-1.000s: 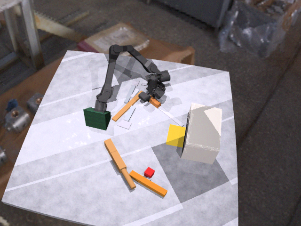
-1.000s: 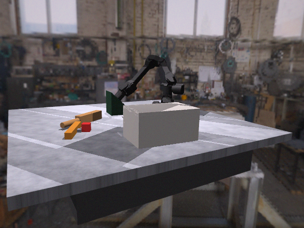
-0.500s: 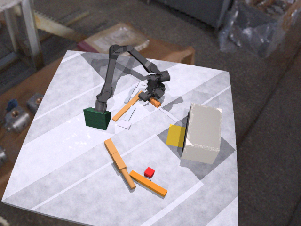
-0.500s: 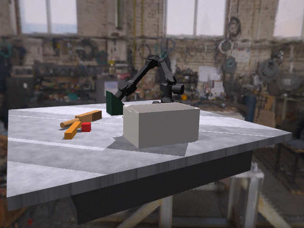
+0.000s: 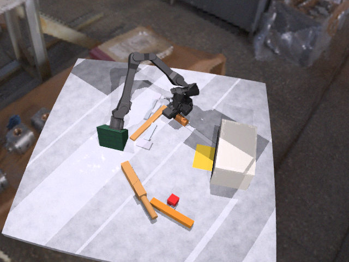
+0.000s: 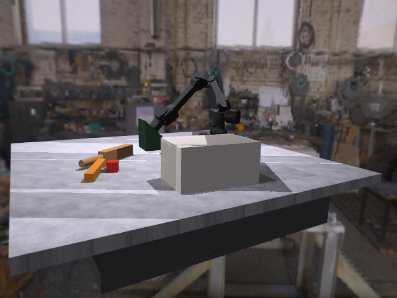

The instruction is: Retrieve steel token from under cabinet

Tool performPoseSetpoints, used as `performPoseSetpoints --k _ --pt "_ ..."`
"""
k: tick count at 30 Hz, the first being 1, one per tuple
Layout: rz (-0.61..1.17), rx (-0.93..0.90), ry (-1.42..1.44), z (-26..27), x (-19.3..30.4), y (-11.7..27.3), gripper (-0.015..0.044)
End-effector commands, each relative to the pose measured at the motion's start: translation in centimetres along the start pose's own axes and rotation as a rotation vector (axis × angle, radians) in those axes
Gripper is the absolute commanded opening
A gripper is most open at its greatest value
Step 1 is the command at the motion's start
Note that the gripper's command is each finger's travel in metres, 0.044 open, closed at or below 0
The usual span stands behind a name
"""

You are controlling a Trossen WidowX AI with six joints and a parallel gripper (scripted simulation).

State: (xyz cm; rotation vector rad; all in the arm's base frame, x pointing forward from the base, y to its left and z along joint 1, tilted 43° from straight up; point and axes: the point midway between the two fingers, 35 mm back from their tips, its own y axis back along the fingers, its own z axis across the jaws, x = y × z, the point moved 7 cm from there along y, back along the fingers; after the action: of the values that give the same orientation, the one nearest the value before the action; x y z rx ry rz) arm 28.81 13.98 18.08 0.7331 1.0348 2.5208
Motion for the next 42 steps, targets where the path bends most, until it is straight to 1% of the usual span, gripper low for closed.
performPoseSetpoints --k 1,42 --pt "-0.003 -0.003 0.013 0.2 -0.8 0.0 0.0" --pt "-0.005 -0.002 0.029 0.5 -6.7 0.0 0.0"
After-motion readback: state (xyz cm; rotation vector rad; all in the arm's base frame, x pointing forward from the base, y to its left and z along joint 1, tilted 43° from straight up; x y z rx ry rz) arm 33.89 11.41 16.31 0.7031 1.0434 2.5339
